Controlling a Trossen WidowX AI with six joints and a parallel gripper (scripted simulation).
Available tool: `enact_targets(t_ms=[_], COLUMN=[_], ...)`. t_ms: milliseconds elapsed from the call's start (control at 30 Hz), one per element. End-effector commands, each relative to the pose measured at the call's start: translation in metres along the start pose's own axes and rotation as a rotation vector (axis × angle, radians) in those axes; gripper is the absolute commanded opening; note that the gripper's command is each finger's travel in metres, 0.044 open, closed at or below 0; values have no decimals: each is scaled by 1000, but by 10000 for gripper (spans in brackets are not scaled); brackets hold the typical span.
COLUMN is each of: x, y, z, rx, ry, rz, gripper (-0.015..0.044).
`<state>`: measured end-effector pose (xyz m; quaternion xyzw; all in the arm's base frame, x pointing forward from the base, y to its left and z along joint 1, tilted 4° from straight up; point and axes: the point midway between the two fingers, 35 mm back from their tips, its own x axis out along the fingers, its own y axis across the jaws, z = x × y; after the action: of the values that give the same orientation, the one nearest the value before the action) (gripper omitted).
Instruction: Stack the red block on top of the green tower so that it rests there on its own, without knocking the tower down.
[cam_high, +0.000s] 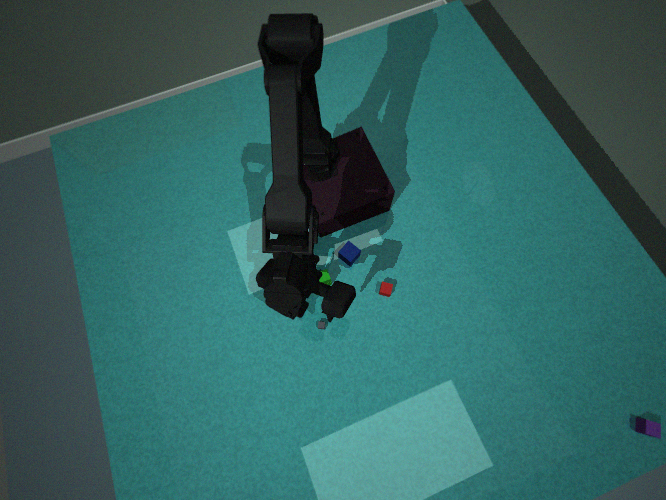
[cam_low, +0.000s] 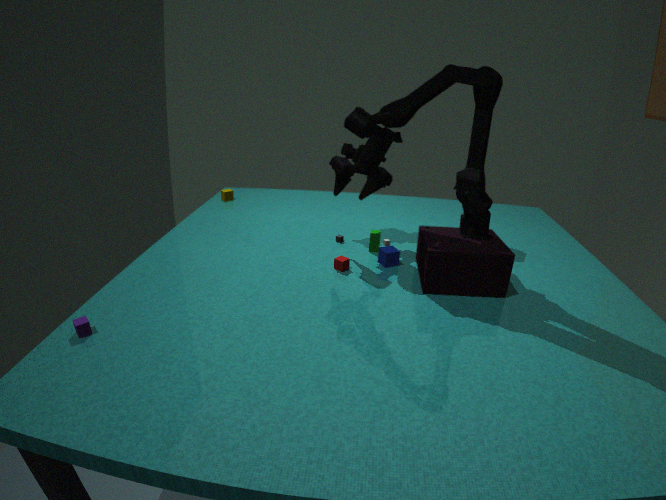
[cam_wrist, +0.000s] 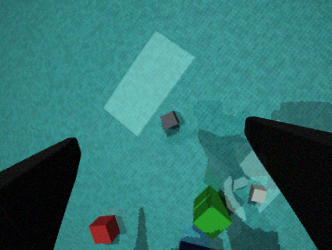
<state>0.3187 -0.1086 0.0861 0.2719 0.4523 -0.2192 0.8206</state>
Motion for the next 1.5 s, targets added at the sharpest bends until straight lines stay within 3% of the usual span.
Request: enact_targets(t_ms=[0, 700, 933, 1167, 1467], x=[9, 22, 23, 58, 60], y=[27, 117, 119, 108, 108], z=[-19, -136, -139, -153, -155], rx=[-19, -191, -198, -198, -198], ry=[80, 396, 402, 402, 402], rz=[-8, -215, -225, -225, -225], gripper=[440, 440, 440, 440, 440])
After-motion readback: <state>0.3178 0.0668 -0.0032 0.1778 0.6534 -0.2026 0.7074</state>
